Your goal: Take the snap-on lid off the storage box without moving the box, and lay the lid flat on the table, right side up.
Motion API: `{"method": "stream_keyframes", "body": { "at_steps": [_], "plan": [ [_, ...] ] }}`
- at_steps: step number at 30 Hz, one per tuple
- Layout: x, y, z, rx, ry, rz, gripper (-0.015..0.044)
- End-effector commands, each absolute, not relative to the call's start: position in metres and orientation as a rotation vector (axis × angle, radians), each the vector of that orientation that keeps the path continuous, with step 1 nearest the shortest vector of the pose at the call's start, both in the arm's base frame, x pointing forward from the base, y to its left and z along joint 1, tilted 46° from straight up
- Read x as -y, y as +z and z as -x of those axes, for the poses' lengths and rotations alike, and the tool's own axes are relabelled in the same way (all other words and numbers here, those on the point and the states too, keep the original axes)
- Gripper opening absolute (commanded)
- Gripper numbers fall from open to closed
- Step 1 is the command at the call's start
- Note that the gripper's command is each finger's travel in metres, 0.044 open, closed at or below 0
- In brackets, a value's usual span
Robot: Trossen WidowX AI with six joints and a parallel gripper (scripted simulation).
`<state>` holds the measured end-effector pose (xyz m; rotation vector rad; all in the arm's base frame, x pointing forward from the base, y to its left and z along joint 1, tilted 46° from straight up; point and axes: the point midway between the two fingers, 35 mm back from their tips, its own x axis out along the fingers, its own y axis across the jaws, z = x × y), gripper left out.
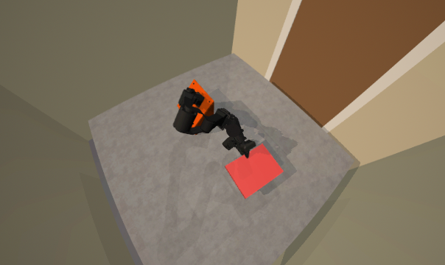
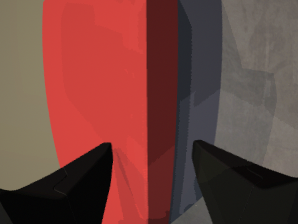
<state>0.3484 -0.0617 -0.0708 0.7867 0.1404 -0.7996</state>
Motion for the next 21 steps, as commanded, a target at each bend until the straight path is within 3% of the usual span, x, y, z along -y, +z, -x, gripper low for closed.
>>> {"method": "stream_keyframes", "body": {
  "at_steps": [1,12,16,21],
  "plan": [
    [0.0608,-0.0703,-0.3519,-0.138,-0.789,-0.789,0.0175],
    [0.0608,-0.0703,-0.3519,-0.138,-0.789,-0.789,0.0102],
    [0.0608,-0.0703,-0.3519,-0.138,-0.789,-0.789,0.0],
    [0.0604,-0.0691,-0.3517,-0.135,-0.79,-0.791,0.0]
  ]
}}
